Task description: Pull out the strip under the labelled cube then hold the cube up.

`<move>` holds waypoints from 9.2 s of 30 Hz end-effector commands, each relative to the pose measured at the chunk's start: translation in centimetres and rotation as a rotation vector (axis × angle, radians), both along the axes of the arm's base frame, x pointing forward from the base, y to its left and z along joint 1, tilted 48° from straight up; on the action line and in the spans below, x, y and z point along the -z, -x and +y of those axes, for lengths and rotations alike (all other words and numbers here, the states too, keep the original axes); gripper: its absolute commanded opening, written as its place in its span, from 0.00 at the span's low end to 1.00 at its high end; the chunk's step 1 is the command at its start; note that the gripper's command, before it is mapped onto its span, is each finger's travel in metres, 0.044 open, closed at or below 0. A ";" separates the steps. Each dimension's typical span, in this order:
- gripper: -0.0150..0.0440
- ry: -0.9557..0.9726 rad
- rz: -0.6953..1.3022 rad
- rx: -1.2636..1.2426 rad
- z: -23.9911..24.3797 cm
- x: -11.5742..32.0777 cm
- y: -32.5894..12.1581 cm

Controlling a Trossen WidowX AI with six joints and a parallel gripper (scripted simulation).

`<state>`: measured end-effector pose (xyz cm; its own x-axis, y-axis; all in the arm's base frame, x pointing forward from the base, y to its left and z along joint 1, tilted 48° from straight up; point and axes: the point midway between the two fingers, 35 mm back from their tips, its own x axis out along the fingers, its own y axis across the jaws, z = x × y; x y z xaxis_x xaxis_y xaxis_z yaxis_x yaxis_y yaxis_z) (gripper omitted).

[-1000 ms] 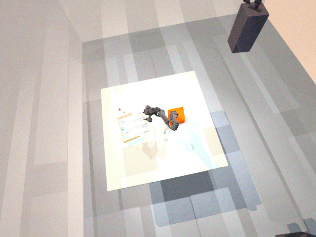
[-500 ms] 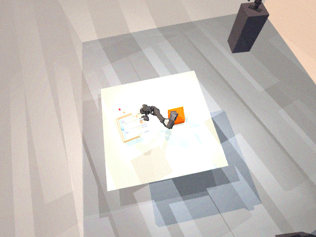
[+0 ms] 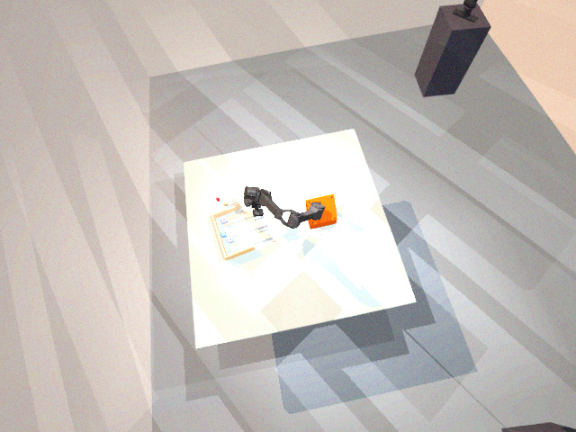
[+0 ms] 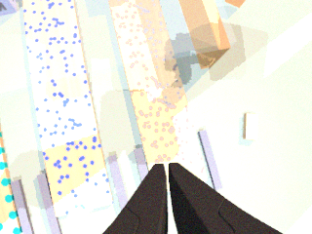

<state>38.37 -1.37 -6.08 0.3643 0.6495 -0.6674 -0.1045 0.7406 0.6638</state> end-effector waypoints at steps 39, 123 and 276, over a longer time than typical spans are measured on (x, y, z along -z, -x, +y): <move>0.25 -0.032 0.220 -0.460 3.9 8.4 -0.9; 0.25 -0.036 0.220 -0.461 7.7 11.5 -0.1; 0.25 -0.033 0.227 -0.461 2.6 14.4 17.4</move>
